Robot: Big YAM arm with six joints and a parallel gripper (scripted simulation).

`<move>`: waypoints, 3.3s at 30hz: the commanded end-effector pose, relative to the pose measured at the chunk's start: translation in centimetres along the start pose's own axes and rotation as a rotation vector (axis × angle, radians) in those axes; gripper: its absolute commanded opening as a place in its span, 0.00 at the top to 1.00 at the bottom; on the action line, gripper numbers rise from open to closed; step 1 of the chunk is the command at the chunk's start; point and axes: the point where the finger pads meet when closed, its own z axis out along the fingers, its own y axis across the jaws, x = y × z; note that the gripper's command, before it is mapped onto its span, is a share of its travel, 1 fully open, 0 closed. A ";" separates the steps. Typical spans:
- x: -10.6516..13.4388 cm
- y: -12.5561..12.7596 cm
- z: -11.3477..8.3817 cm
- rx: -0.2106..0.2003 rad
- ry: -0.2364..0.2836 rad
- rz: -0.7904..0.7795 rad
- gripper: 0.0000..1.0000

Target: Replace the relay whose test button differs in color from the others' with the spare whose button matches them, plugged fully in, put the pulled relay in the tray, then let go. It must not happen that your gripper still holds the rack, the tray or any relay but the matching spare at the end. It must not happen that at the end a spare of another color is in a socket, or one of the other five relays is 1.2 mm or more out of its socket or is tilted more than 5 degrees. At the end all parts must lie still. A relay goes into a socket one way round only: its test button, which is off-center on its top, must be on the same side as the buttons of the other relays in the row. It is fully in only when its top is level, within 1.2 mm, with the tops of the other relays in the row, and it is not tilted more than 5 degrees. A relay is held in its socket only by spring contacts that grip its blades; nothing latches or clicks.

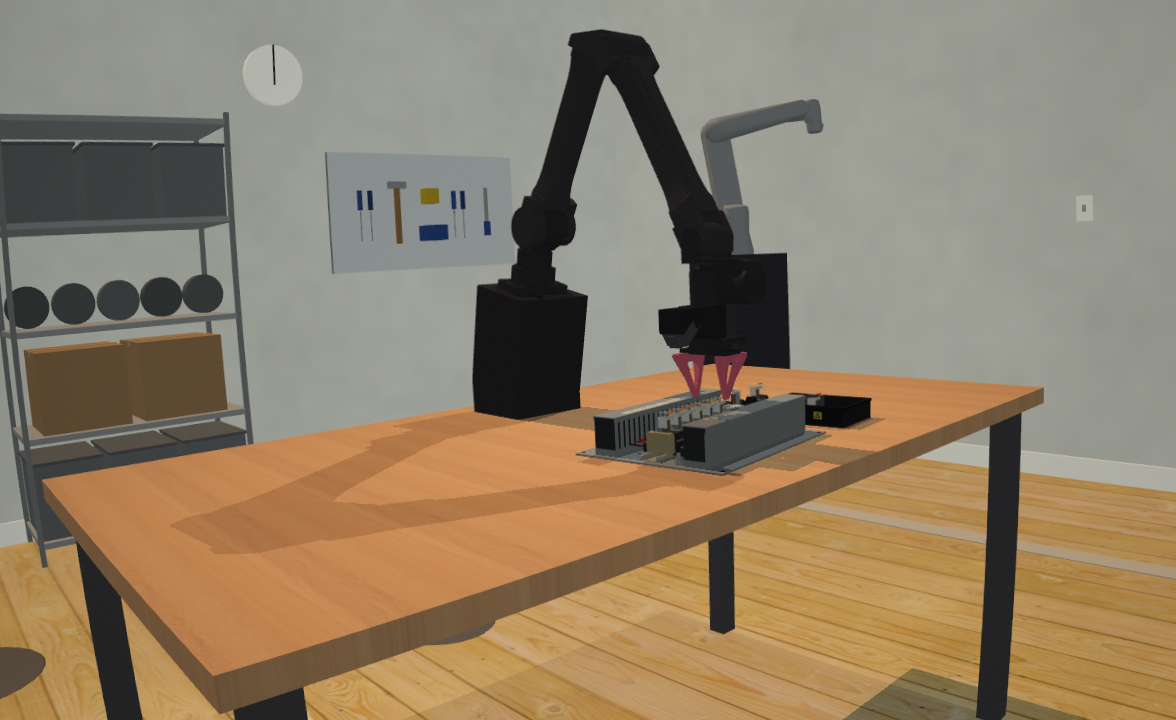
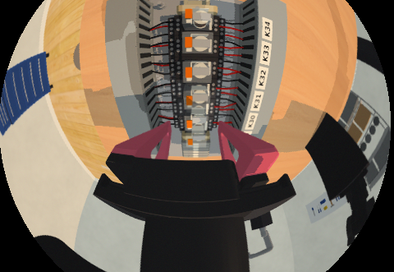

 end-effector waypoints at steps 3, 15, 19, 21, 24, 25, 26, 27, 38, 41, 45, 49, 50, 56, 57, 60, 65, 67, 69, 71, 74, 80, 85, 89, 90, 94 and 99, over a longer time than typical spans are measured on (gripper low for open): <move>0.0 0.8 -2.3 -0.023 -0.004 0.005 0.41; -0.1 1.2 -3.8 -0.033 -0.006 0.005 0.41; -0.1 1.2 -3.5 -0.029 -0.006 0.005 0.41; -0.1 1.1 -3.3 -0.027 -0.005 0.005 0.41; -0.1 1.1 -3.1 -0.024 -0.005 0.005 0.41; -0.1 1.1 -3.1 -0.024 -0.005 0.005 0.41; -0.1 1.0 -3.1 -0.023 -0.005 0.005 0.41; -0.1 1.0 -3.0 -0.023 -0.005 0.005 0.41; -0.1 1.0 -2.9 -0.021 -0.004 0.005 0.41; -0.1 1.0 -2.9 -0.021 -0.004 0.005 0.41; -0.1 1.0 -2.8 -0.020 -0.004 0.005 0.41; -0.1 1.0 -2.8 -0.020 -0.004 0.005 0.41; -0.1 1.0 -2.8 -0.020 -0.004 0.005 0.41; -0.1 1.0 -2.8 -0.020 -0.004 0.005 0.41; -0.1 1.0 -2.8 -0.020 -0.004 0.005 0.41; -0.1 1.0 -2.8 -0.020 -0.004 0.005 0.41; -0.1 1.0 -2.8 -0.020 -0.004 0.005 0.41; -0.1 1.0 -2.8 -0.020 -0.004 0.005 0.41; -0.1 1.0 -2.8 -0.020 -0.004 0.005 0.41; -0.1 1.0 -2.8 -0.020 -0.004 0.005 0.41; -0.1 1.0 -2.8 -0.020 -0.004 0.005 0.41; -0.1 1.0 -2.8 -0.020 -0.004 0.005 0.41; -0.1 1.0 -2.8 -0.020 -0.004 0.005 0.41; -0.1 1.0 -2.8 -0.020 -0.004 0.005 0.41; -0.1 1.0 -2.8 -0.020 -0.004 0.005 0.41; -0.1 1.0 -2.8 -0.020 -0.004 0.005 0.41; -0.1 1.0 -2.8 -0.020 -0.004 0.005 0.41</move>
